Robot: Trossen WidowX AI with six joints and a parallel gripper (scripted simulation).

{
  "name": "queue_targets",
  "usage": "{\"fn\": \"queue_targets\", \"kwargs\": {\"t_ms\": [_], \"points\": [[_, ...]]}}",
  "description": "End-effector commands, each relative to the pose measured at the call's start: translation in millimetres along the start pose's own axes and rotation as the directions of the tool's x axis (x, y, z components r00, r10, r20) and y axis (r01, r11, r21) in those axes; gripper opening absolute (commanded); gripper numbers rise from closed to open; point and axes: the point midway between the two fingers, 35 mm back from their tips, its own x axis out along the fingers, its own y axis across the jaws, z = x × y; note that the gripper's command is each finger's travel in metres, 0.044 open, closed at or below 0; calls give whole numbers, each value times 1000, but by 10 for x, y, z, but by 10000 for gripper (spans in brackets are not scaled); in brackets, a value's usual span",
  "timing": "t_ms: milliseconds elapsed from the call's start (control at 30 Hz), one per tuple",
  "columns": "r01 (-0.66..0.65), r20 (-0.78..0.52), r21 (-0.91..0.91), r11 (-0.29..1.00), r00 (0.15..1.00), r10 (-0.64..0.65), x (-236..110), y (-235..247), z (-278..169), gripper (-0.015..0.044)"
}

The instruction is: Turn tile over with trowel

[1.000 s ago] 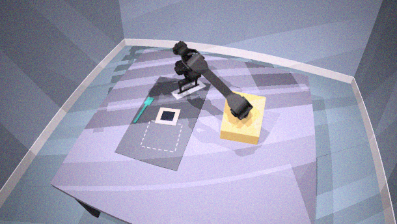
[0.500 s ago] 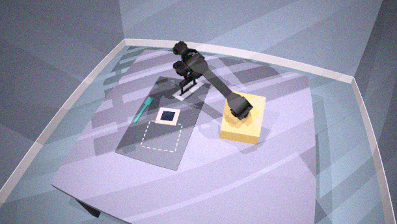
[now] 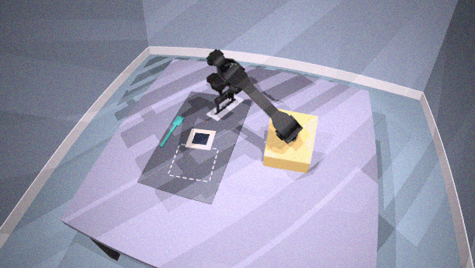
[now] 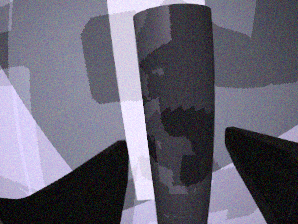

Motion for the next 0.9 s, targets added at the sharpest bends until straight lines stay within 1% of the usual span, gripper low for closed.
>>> {"fn": "queue_targets", "kwargs": {"t_ms": [0, 333, 400, 500, 733, 767, 800, 867], "points": [[1, 0, -4, 1000, 1000, -1, 4, 0, -2, 270], [1, 0, -4, 1000, 1000, -1, 4, 0, -2, 270], [1, 0, -4, 1000, 1000, -1, -97, 2, -3, 270], [0, -1, -4, 1000, 1000, 0, -429, 27, -3, 270], [0, -1, -4, 1000, 1000, 0, -455, 30, -3, 270], [10, 3, 2, 1000, 1000, -10, -468, 23, -14, 296], [10, 3, 2, 1000, 1000, -10, -537, 25, -15, 300], [10, 2, 2, 1000, 1000, -10, -564, 26, -15, 300]]}}
